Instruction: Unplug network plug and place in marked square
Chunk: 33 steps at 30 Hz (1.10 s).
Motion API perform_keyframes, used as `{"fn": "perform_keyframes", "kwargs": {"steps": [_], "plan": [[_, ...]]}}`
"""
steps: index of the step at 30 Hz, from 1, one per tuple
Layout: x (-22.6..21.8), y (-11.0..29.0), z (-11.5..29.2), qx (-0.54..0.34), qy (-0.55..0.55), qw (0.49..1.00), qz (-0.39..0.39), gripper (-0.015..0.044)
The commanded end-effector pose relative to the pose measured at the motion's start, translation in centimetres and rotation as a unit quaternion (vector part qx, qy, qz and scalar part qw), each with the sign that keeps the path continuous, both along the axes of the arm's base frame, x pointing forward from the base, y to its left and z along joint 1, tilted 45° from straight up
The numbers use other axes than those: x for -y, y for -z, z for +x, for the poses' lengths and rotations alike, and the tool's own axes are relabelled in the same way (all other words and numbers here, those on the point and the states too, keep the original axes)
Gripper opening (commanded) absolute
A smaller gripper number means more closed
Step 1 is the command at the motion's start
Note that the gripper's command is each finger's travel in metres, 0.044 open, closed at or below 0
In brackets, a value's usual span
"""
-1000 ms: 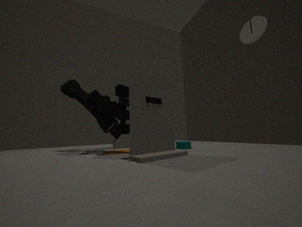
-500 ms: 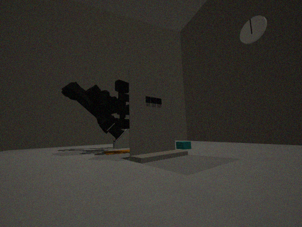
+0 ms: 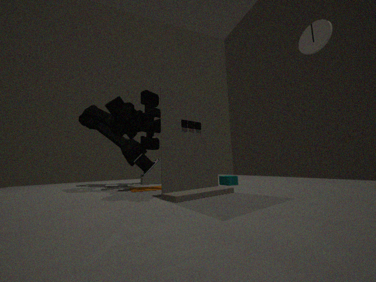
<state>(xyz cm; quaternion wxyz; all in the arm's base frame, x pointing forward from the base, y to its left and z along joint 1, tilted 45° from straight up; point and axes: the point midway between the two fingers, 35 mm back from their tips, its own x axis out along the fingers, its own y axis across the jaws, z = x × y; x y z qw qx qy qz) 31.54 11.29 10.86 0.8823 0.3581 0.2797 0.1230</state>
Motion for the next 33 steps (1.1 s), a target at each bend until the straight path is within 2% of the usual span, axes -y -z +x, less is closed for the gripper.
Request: {"fn": "perform_keyframes", "kwargs": {"steps": [1,18,33], "plan": [[-0.2,-0.6,-0.2,0.0,0.004,1.0,0.002,0.0],[2.3,5.6,-2.5,-0.168,0.212,0.963,0.004,0.0],[5.8,7.9,-5.7,-0.202,0.384,0.9,-0.046,0.0]]}}
